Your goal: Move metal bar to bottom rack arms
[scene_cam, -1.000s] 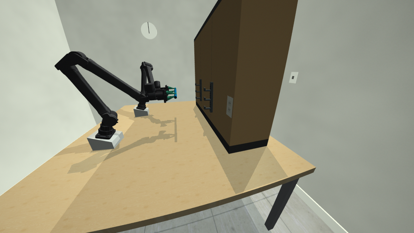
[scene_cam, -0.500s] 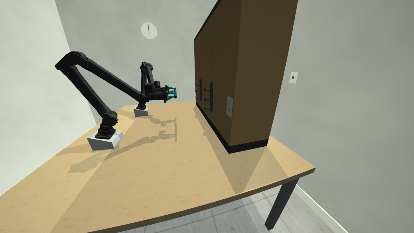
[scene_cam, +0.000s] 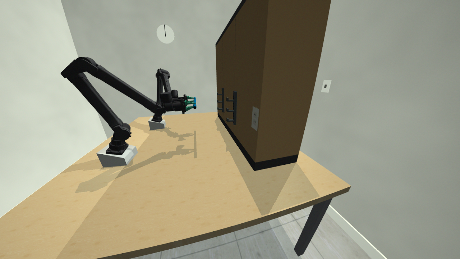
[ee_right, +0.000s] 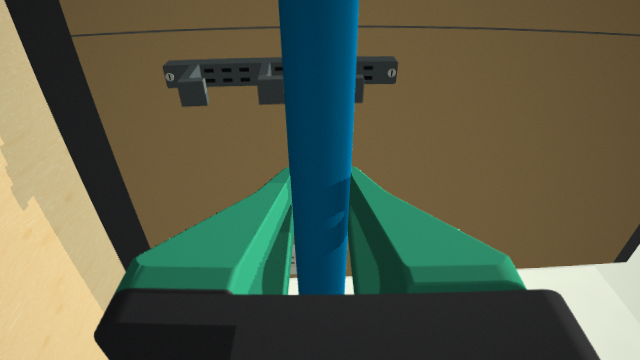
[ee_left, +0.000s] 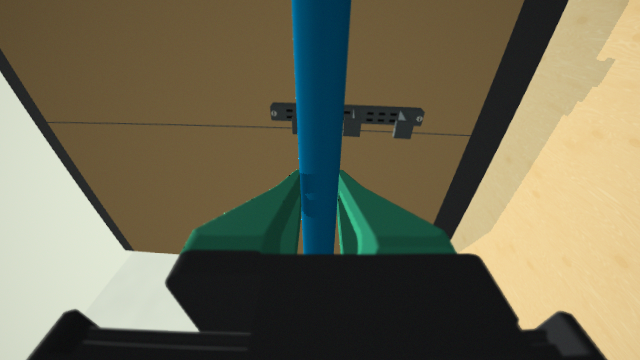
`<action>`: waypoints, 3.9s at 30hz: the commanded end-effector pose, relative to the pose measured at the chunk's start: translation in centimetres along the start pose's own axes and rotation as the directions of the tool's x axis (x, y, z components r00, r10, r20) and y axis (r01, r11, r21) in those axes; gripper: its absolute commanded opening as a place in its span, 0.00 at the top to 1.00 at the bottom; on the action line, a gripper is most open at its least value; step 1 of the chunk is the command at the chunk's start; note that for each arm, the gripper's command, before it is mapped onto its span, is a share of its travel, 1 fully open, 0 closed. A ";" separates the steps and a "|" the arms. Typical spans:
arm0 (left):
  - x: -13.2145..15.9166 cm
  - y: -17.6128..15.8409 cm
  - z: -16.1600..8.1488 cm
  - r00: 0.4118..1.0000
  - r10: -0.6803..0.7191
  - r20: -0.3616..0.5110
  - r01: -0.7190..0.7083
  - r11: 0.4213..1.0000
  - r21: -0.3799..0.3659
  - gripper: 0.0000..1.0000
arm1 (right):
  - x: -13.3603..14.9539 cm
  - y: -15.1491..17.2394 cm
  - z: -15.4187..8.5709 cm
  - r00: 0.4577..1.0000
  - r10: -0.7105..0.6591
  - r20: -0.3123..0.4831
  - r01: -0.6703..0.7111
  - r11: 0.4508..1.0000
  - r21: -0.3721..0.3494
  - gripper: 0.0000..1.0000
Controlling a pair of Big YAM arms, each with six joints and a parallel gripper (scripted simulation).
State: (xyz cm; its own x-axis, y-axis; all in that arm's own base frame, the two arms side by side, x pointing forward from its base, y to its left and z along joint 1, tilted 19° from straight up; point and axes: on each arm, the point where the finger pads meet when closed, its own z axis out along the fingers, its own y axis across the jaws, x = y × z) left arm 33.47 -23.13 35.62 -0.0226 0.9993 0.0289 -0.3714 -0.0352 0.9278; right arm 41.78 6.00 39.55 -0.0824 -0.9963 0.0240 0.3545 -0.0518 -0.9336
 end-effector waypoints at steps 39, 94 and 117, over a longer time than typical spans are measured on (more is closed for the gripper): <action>0.7 0.0 0.3 0.999 -0.039 -0.021 0.038 0.999 -0.026 1.00 | 0.5 -0.2 0.5 0.999 0.028 -0.017 -0.028 0.999 0.047 1.00; 0.3 0.3 0.4 0.999 -0.039 -0.021 0.038 0.999 -0.026 1.00 | 0.8 -0.1 0.5 0.999 0.028 -0.017 -0.028 0.999 0.047 1.00; 0.0 0.6 0.4 0.999 -0.039 -0.021 0.038 0.999 -0.026 1.00 | 1.0 -0.1 0.5 0.999 0.028 -0.017 -0.028 0.999 0.047 1.00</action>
State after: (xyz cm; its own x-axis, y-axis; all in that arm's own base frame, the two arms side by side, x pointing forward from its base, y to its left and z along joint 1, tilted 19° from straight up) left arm 33.84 -23.07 34.87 -0.0299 0.9991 0.0312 -0.3712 -0.0400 0.9277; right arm 42.32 5.96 38.72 -0.0750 -0.9968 0.0260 0.3632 -0.0516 -0.9303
